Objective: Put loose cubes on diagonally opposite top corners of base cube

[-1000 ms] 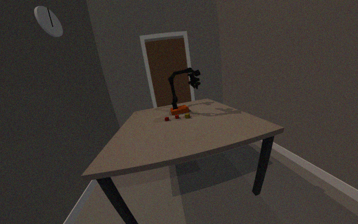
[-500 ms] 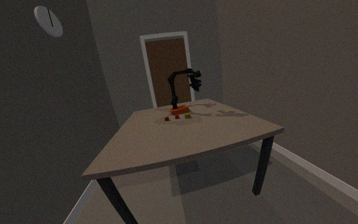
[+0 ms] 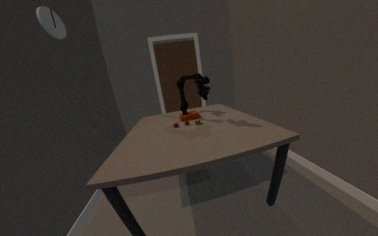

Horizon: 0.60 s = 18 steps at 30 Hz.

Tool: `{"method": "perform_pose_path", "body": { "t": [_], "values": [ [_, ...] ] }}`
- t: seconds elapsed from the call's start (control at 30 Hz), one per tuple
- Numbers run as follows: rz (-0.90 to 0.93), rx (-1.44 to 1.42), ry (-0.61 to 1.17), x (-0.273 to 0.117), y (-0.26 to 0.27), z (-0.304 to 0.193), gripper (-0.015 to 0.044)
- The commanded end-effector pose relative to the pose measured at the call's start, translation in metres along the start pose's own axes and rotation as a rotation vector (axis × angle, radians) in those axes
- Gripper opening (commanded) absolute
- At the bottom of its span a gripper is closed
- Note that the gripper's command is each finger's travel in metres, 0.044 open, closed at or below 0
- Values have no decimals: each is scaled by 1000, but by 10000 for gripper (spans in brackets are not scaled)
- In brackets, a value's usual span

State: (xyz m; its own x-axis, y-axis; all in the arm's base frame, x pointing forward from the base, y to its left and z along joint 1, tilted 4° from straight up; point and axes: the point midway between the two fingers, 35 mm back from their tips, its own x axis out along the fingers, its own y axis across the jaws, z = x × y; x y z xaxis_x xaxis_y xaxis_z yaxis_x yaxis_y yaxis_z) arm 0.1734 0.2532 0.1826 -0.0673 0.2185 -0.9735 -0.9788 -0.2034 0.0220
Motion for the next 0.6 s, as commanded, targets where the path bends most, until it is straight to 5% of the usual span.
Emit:
{"method": "perform_pose_path", "body": {
  "t": [0.0,0.57],
  "values": [
    [-19,22,24,1,-16,-21,265],
    [-85,146,128,-4,-70,-139,265]
  ]
}}
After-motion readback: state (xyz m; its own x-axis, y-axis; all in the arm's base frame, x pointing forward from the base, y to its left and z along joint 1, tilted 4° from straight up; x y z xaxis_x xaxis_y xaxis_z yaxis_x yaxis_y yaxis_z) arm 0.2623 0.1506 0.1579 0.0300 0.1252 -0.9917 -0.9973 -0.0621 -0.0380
